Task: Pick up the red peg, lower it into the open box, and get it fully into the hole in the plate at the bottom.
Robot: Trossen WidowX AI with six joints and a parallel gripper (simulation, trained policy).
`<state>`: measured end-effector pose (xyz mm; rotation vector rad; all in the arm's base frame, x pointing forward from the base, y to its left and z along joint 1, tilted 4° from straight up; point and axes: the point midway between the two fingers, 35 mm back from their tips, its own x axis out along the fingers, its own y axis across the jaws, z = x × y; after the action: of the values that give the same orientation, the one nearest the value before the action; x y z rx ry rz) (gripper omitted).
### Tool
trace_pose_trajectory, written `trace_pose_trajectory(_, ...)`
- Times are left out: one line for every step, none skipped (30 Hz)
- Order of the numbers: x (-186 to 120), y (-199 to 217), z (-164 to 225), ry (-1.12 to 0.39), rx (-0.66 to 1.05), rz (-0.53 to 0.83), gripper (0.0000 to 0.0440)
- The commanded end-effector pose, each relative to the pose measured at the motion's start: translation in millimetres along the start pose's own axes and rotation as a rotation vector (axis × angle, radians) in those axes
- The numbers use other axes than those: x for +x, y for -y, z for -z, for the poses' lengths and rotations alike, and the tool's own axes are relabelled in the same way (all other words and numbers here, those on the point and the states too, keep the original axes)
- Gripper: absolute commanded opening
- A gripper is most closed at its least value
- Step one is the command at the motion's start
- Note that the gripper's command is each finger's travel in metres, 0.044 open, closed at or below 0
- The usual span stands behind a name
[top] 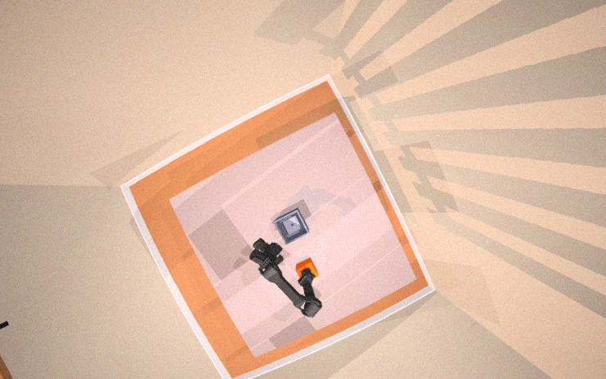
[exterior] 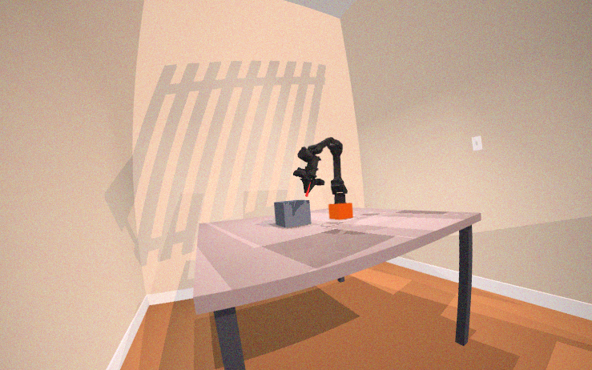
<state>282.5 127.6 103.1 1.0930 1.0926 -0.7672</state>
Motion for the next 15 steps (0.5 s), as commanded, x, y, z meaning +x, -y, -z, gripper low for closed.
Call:
trace_pose_trajectory(-6, -4, -18, 0.029, 0.003, 0.004, 0.0)
trace_pose_trajectory(-7, -4, -23, 0.035, 0.005, 0.008, 0.0)
trace_pose_trajectory(-8, -4, -27, 0.041, 0.007, 0.011, 0.0)
trace_pose_trajectory(-8, -4, -32, 0.047, 0.01, 0.016, 0.0)
trace_pose_trajectory(-8, -4, -36, 0.052, 0.012, 0.02, 0.0)
trace_pose_trajectory(-9, -3, -40, 0.058, 0.014, 0.025, 0.0)
trace_pose_trajectory(-9, -3, -45, 0.062, 0.016, 0.031, 0.0)
trace_pose_trajectory(-9, -2, -49, 0.067, 0.018, 0.036, 0.0)
trace_pose_trajectory(-9, -2, -53, 0.072, 0.02, 0.042, 0.0)
trace_pose_trajectory(-9, -1, -57, 0.076, 0.023, 0.048, 0.0)
trace_pose_trajectory(-9, 0, -61, 0.08, 0.025, 0.054, 0.0)
trace_pose_trajectory(-9, 1, -65, 0.083, 0.027, 0.06, 0.0)
trace_pose_trajectory(-9, 2, -68, 0.086, 0.03, 0.067, 0.0)
trace_pose_trajectory(-9, 3, -72, 0.089, 0.032, 0.073, 0.0)
trace_pose_trajectory(-9, 4, -76, 0.091, 0.034, 0.08, 0.0)
